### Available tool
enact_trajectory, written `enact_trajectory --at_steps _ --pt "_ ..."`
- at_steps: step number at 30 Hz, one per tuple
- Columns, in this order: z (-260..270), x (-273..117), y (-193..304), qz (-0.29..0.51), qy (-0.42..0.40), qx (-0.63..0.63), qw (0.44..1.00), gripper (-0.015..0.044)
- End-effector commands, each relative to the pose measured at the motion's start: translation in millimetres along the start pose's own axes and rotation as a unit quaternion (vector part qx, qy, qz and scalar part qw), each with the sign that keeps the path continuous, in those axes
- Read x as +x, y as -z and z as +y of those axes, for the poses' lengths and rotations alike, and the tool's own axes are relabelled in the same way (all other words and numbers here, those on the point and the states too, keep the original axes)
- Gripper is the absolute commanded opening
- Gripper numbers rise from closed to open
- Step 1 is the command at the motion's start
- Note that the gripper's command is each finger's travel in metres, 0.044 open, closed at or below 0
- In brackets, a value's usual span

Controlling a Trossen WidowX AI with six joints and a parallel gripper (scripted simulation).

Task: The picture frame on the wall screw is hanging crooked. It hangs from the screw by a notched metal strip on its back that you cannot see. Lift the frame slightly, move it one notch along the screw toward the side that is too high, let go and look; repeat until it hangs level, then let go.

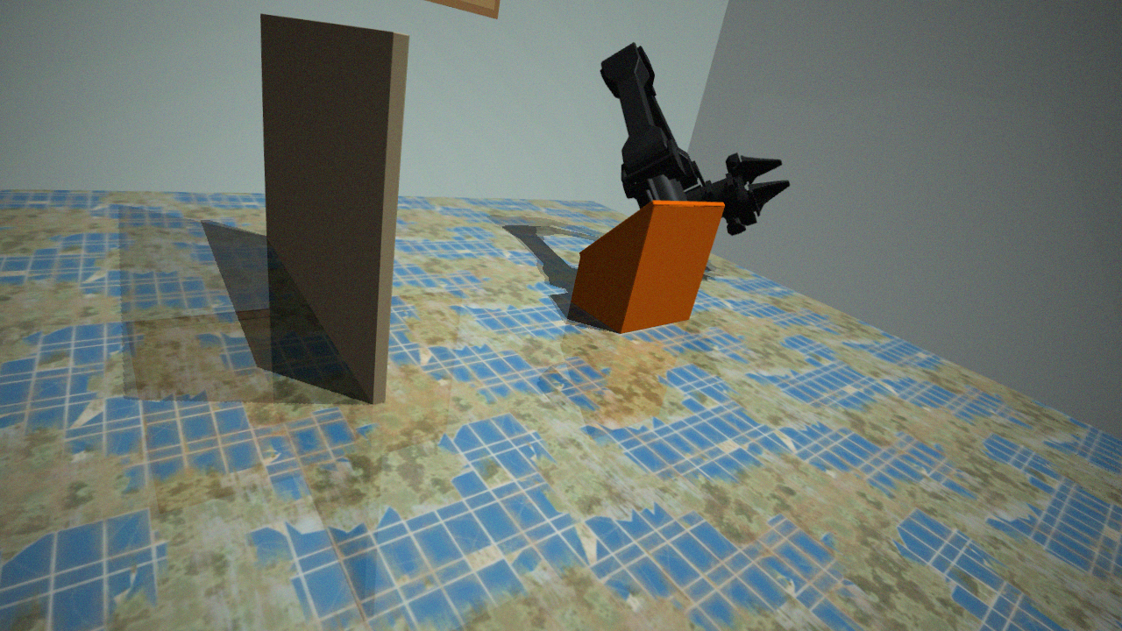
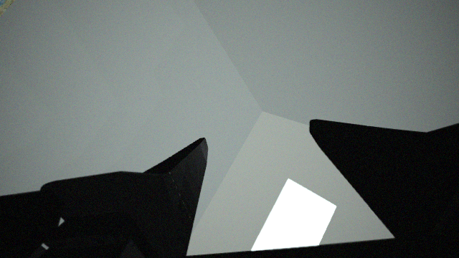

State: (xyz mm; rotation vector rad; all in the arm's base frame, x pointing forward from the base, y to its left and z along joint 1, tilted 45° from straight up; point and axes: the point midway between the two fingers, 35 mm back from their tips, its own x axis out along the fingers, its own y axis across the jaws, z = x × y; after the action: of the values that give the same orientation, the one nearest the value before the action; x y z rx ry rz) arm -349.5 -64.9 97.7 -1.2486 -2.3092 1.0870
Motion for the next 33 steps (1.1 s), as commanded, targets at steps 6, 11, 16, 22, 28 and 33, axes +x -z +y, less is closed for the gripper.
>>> enact_trajectory --at_steps 6,11,16,22,28,33 --pt "-6 -61 -3 -0.141 -0.025 0.131 0.981 0.026" --pt "-3 -133 1 -0.303 -0.081 0.244 0.918 0.026" --pt "11 -207 16 -0.455 -0.167 0.311 0.817 0.026" --pt "40 -291 54 -0.604 -0.298 0.32 0.666 0.026" --pt "82 -356 114 -0.698 -0.44 0.253 0.506 0.026" --pt "124 -389 179 -0.727 -0.556 0.142 0.377 0.026"
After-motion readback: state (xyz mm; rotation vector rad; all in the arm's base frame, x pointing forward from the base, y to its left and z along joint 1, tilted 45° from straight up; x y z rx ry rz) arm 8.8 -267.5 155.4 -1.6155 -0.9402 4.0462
